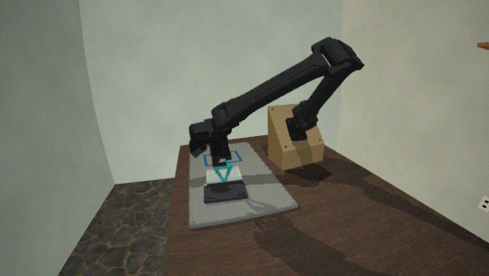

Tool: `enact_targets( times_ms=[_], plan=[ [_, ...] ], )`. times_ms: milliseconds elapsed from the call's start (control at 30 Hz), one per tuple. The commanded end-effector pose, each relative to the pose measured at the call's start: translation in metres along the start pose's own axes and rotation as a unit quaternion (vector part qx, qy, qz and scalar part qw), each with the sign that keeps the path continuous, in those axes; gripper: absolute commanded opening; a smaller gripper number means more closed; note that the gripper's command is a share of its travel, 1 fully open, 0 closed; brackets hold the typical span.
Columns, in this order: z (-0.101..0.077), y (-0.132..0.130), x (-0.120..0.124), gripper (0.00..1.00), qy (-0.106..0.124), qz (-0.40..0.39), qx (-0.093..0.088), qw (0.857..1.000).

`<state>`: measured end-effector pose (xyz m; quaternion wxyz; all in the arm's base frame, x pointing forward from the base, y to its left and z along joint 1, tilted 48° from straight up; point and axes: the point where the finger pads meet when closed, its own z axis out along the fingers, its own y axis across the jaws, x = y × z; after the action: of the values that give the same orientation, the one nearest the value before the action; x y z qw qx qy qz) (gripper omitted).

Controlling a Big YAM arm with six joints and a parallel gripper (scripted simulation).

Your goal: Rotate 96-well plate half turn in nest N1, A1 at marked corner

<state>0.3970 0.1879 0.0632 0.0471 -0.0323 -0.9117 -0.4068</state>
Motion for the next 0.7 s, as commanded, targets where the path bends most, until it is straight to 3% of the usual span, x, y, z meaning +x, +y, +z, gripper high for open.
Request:
enact_targets(
  times_ms=[0, 167, 200, 300, 667],
  plan=[
    [0.008, 0.0, -0.002, 0.0, -0.002, 0.003, 0.001, 1.0],
    [0.013, 0.0, -0.002, 0.0, -0.002, 0.003, 0.001, 1.0],
    [0.005, 0.008, -0.004, 0.0, -0.013, -0.006, -0.002, 1.0],
    [0.02, 0.001, -0.003, 0.0, -0.002, 0.002, 0.001, 1.0],
    [0.037, 0.003, -0.004, 0.0, -0.004, 0.0, 0.0, 1.0]
  ],
)
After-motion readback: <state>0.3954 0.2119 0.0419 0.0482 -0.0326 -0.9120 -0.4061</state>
